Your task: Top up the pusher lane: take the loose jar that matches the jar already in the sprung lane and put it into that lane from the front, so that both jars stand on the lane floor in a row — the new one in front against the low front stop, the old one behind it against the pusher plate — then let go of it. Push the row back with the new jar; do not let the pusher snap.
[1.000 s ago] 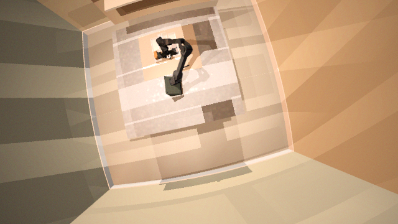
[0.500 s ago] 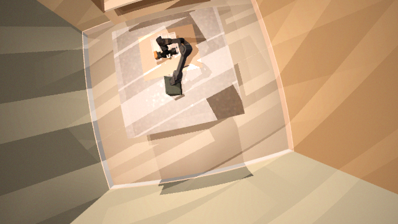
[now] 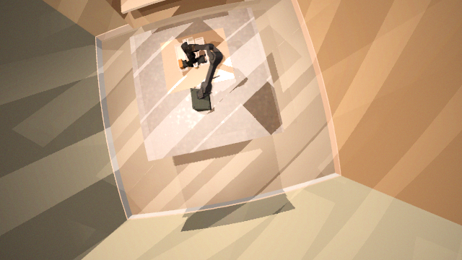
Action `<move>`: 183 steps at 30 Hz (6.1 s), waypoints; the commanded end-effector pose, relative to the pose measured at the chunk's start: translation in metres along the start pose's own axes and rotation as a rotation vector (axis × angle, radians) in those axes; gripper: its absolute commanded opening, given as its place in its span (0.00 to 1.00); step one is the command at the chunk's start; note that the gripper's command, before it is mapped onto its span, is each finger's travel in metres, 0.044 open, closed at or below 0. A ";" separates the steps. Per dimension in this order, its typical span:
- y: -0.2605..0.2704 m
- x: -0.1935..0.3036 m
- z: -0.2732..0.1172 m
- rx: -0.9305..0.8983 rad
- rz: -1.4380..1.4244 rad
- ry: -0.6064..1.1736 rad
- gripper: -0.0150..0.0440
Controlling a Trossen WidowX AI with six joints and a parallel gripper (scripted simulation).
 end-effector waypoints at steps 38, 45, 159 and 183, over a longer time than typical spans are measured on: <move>-0.004 -0.022 -0.005 0.000 0.010 -0.021 0.25; -0.004 -0.025 -0.005 0.000 0.010 -0.021 0.25; -0.007 -0.044 -0.006 0.001 0.011 -0.022 0.25; -0.008 -0.047 -0.006 0.001 0.011 -0.022 0.25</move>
Point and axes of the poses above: the point midway between the two fingers, 35 mm back from their tips, its own z axis out along the fingers, its own y axis across the jaws, x = y × z, the point moved 2 cm from there along -z, back along the fingers, and after that the axes turned 6 degrees about -z, right-handed, at the moved point
